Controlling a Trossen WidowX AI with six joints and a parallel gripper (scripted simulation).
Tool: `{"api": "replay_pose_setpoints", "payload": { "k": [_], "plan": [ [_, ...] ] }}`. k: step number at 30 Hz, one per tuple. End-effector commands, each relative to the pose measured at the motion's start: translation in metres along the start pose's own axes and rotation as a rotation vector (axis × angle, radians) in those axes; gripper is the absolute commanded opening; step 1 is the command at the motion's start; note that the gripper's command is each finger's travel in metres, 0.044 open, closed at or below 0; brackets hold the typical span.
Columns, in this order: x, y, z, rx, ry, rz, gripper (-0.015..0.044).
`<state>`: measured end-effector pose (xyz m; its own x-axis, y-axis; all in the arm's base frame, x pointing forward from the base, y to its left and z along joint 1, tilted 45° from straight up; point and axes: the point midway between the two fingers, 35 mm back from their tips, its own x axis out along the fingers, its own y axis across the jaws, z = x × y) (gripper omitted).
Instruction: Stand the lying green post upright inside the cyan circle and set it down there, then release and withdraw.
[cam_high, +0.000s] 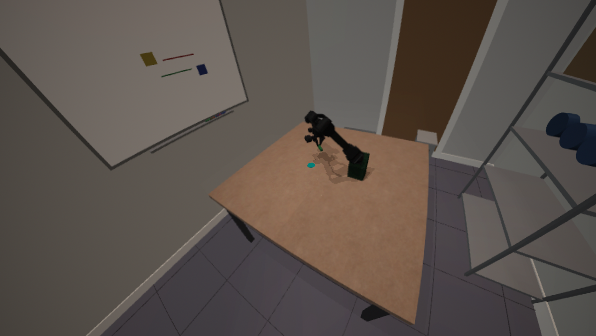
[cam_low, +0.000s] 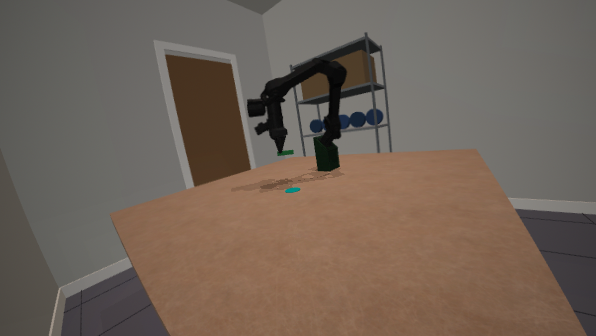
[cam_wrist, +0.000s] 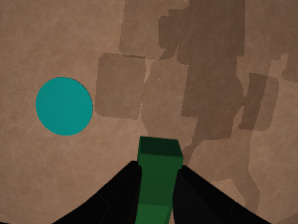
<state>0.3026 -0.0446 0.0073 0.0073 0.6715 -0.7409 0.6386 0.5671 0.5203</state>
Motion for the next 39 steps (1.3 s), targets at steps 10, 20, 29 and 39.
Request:
{"api": "replay_pose_setpoints", "payload": {
  "k": [10,20,29,39],
  "plan": [
    [-0.004,0.04,-0.007,-0.175,0.008,0.02,0.0023],
    [-0.006,0.068,-0.015,-0.295,0.019,0.036,0.0023],
    [-0.006,0.076,-0.018,-0.332,0.02,0.037,0.0023],
    [0.004,0.071,-0.014,-0.346,-0.015,-0.01,0.0023]
  ]
}}
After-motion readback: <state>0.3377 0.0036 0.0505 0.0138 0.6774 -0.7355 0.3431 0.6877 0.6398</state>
